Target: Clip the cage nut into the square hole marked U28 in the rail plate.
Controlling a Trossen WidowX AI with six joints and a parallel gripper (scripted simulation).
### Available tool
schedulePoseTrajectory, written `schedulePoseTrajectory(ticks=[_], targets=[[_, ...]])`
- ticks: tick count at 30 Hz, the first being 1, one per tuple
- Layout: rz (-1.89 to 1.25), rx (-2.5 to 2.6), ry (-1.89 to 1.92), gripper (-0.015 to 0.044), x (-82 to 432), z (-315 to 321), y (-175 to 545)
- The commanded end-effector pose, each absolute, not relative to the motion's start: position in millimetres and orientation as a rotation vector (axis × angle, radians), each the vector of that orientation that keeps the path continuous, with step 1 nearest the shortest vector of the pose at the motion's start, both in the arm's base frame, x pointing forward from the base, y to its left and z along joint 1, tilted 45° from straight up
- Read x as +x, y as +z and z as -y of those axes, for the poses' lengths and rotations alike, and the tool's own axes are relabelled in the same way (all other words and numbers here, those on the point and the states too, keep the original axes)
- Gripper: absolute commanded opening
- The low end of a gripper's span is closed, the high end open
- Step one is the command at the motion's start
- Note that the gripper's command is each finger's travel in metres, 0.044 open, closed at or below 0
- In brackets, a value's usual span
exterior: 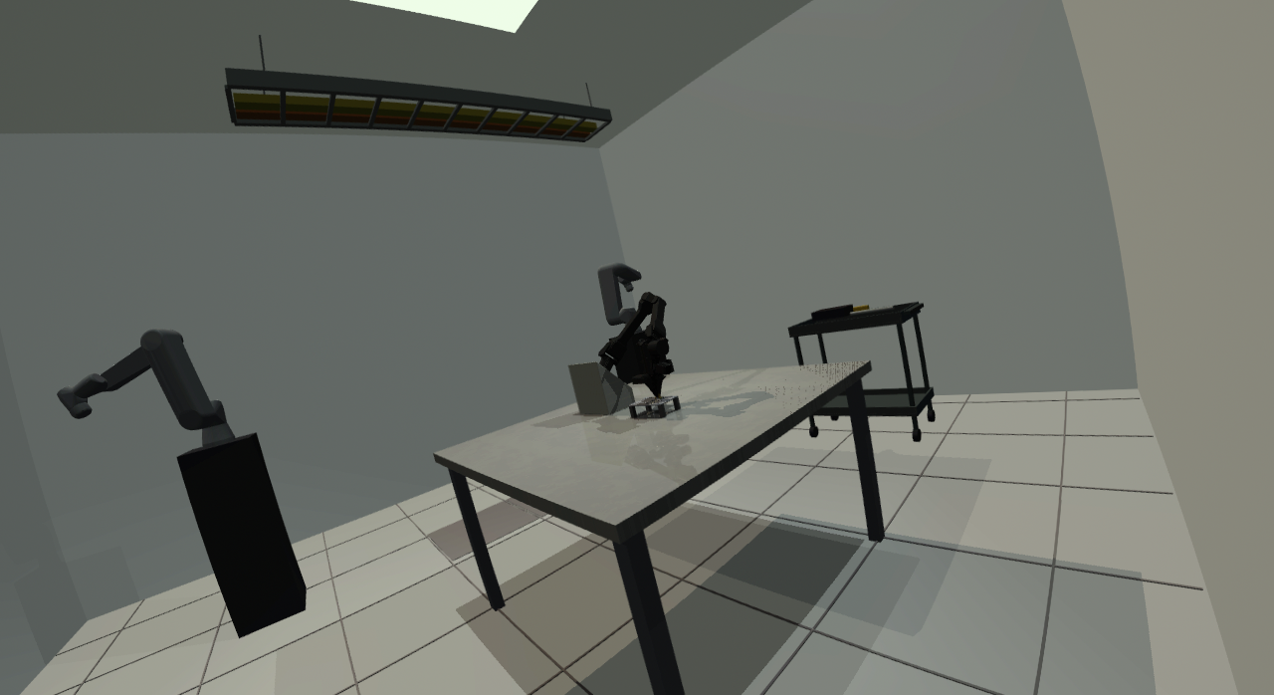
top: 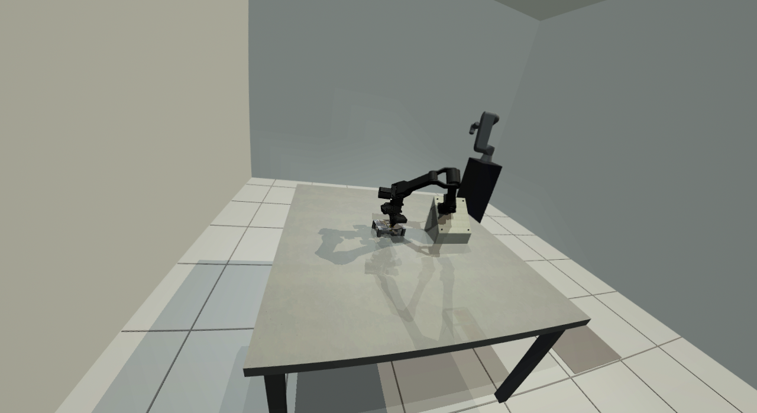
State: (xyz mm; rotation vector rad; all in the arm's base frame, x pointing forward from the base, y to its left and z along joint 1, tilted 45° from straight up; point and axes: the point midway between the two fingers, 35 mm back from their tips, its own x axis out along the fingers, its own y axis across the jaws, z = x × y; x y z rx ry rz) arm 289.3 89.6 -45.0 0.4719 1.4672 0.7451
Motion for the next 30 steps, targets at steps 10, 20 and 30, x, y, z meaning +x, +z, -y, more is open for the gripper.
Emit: schedulePoseTrajectory(ticks=[10, 20, 30], targets=[[-1.465, 0.477, 0.754, 0.0025, 289.7, -88.3, -46.0], [-1.465, 0.477, 0.754, 0.0025, 289.9, -87.2, -47.2], [-1.465, 0.477, 0.754, 0.0025, 290.0, -87.1, -48.0]])
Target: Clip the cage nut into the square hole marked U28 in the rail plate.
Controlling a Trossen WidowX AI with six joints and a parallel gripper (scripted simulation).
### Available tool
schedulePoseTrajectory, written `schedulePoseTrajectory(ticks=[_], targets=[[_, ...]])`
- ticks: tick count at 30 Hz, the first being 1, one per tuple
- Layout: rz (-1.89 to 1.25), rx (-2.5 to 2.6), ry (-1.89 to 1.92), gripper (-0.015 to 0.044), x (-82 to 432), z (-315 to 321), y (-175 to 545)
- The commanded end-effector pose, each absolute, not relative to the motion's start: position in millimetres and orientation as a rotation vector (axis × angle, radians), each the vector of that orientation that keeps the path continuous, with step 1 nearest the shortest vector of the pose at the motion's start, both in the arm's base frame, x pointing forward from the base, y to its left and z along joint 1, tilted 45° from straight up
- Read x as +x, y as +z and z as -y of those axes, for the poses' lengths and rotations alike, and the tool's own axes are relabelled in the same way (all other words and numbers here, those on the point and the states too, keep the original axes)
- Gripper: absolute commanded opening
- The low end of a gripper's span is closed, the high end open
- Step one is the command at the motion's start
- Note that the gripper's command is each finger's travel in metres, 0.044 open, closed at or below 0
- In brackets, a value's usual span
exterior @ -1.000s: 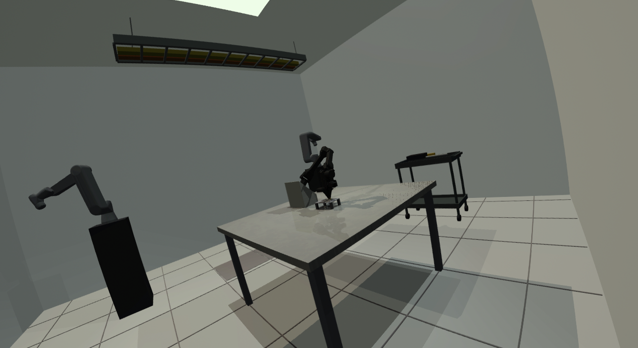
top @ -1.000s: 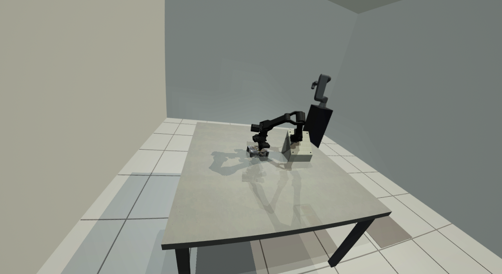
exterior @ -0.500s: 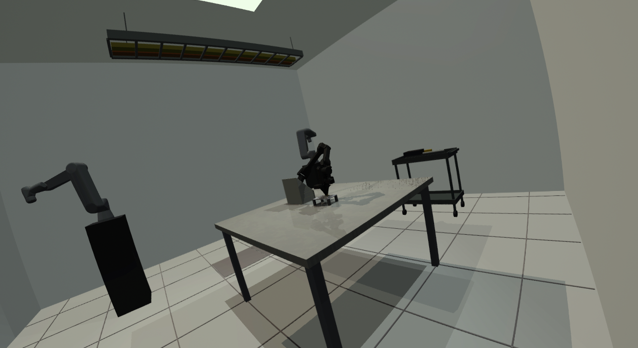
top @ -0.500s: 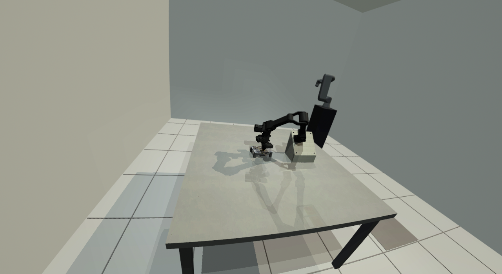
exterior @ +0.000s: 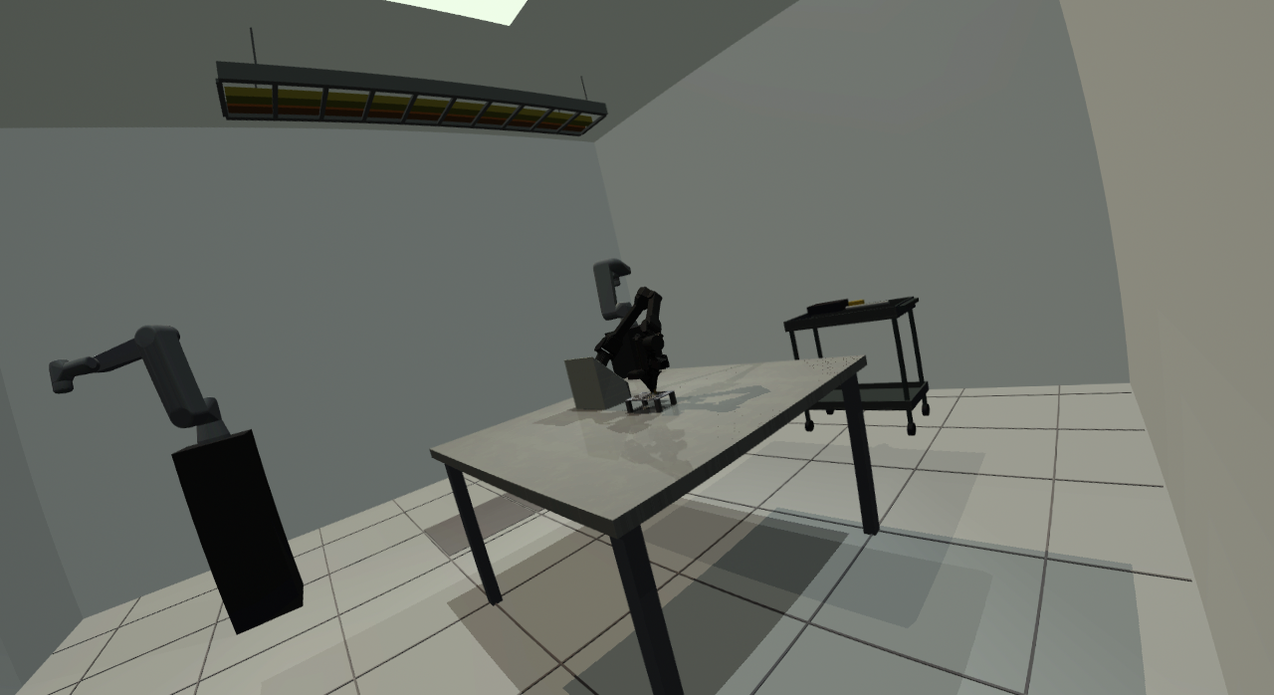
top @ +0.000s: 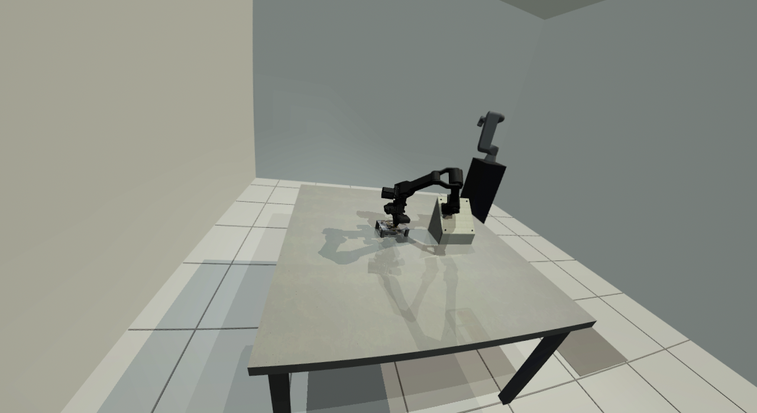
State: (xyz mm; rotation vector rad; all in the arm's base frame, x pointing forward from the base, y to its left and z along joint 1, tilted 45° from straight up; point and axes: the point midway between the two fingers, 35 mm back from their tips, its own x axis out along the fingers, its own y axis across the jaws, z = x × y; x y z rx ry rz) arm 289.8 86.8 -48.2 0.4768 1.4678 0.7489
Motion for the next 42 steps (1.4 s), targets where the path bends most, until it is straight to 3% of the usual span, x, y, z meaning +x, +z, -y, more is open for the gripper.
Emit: schedulePoseTrajectory(ticks=[1, 2, 18, 26, 42], targets=[[-1.465, 0.477, 0.754, 0.0025, 290.0, -87.1, -48.0], [-1.465, 0.477, 0.754, 0.0025, 290.0, -87.1, -48.0], [-1.468, 0.477, 0.749, 0.0440, 289.8, -86.8, -48.3], [-1.456, 0.478, 0.749, 0.0440, 292.1, -50.8, -13.2], [-1.456, 0.478, 0.749, 0.0440, 292.1, -50.8, -13.2]])
